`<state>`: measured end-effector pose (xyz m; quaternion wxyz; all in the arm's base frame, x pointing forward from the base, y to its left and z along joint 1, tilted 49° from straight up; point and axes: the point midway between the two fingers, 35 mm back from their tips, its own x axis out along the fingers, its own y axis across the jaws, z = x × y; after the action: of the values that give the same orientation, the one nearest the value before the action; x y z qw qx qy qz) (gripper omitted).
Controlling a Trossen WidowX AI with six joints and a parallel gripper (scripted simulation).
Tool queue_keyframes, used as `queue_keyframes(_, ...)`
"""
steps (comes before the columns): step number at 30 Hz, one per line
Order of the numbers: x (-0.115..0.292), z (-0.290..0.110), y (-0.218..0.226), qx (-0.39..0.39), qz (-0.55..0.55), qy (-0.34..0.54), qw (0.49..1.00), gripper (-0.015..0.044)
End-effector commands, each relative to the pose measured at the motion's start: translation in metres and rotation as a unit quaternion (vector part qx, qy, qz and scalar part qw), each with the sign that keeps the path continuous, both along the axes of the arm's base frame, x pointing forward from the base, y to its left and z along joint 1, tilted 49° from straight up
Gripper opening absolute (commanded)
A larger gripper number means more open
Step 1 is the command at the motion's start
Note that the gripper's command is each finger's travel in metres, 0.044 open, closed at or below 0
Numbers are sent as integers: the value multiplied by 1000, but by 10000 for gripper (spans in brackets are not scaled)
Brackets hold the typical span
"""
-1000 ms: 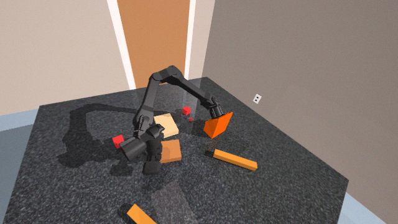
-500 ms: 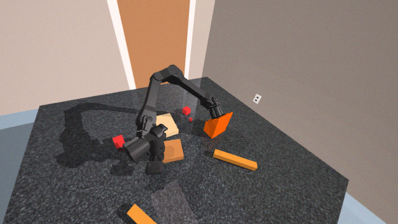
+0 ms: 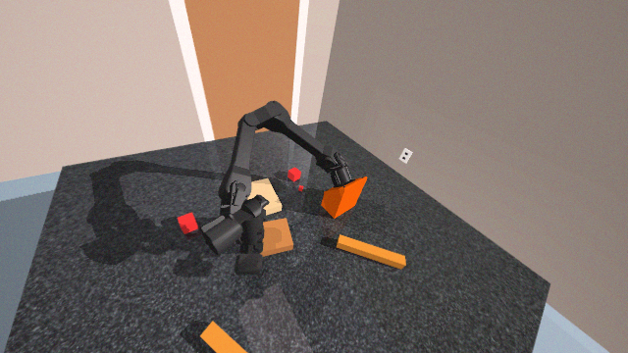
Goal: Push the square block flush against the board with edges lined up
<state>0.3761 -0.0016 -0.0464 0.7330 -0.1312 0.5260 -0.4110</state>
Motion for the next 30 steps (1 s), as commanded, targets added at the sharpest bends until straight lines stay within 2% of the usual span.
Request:
queue_keyframes(1, -6, -3, -1, 2, -4, 3, 1000, 0)
queue_keyframes(16, -15, -7, 1, 2, -4, 4, 1000, 0)
queue_keyframes(30, 3, 0, -3, 1, -4, 3, 1000, 0)
